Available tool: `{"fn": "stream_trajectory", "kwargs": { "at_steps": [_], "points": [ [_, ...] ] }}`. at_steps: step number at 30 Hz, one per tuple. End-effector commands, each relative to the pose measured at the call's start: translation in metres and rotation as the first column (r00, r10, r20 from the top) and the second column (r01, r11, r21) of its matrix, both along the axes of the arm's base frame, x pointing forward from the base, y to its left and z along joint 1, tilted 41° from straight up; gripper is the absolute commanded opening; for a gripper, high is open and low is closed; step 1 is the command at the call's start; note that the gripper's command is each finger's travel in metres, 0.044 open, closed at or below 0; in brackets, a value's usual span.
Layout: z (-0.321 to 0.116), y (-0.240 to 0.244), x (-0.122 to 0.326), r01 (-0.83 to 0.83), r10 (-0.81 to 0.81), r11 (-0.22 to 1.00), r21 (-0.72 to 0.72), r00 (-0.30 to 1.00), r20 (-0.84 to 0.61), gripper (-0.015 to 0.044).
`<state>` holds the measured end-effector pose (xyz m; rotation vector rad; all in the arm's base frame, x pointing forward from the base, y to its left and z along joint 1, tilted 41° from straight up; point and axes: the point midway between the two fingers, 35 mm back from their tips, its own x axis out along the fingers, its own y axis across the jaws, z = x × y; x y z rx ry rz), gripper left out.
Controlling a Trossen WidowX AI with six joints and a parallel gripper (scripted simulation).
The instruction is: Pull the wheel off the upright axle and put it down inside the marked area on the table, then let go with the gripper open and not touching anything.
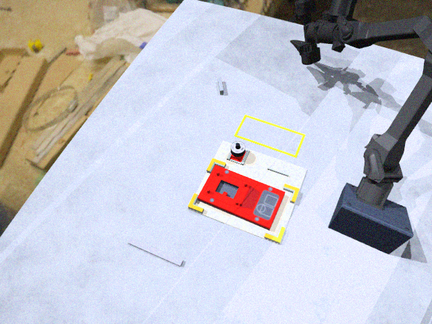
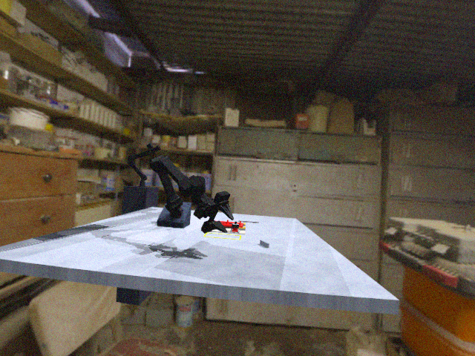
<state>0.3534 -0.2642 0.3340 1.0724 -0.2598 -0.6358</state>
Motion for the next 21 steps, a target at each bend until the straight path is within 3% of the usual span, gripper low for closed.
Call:
{"fn": "stream_trajectory", "kwargs": {
  "at_steps": [1,6,11,16,21],
  "points": [
    [-0.042,0.026,0.032,-0.045,0.052,0.998,0.042,0.982,-0.182,0.0300],
    [-0.104,0.072,0.064,-0.128,0.146,0.989,0.071,0.869,-0.472,0.0300],
    [-0.161,0.127,0.078,-0.243,0.222,0.967,0.080,0.639,-0.737,0.0300],
    [-0.213,0.190,0.071,-0.411,0.217,0.907,0.094,0.264,-0.940,0.0300],
    [-0.249,0.250,0.047,-0.598,0.059,0.789,0.141,-0.155,-0.986,0.0300]
  ]
}}
